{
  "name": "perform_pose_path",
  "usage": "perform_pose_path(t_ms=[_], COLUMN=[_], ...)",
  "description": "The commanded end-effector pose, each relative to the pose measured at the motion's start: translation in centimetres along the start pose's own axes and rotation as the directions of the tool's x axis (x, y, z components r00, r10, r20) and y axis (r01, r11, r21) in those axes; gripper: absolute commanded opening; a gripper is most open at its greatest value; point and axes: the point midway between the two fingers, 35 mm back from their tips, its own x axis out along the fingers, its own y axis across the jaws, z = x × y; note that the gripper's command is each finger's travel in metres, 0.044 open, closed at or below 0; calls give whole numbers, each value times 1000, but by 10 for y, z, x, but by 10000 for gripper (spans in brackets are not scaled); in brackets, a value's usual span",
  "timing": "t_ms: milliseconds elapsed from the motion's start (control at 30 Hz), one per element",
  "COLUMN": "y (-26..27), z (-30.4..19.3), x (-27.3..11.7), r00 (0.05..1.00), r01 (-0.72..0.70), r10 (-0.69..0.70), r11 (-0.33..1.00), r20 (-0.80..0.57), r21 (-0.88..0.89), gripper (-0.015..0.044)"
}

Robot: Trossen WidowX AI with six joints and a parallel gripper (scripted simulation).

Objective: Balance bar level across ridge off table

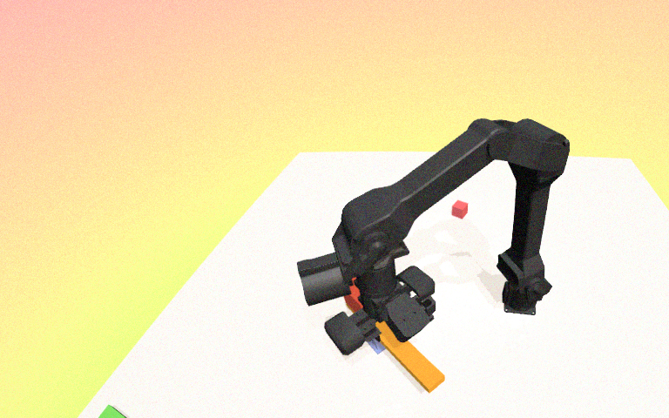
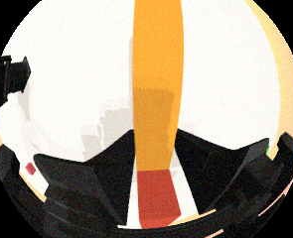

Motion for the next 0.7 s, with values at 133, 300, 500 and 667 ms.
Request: perform_pose_path(t_ms=[133,300,500,667], y=[0,0,0,0], z=[0,0,0,0], x=[1,1,2,2], r00=[1000,1000,1000,1000], r01=[3,3,3,3], r10=[-3,-3,-3,-3], r11=[1000,1000,1000,1000], r20=[-1,-1,-1,-1], r21=[-1,-1,-1,-1], gripper=[0,0,0,0])
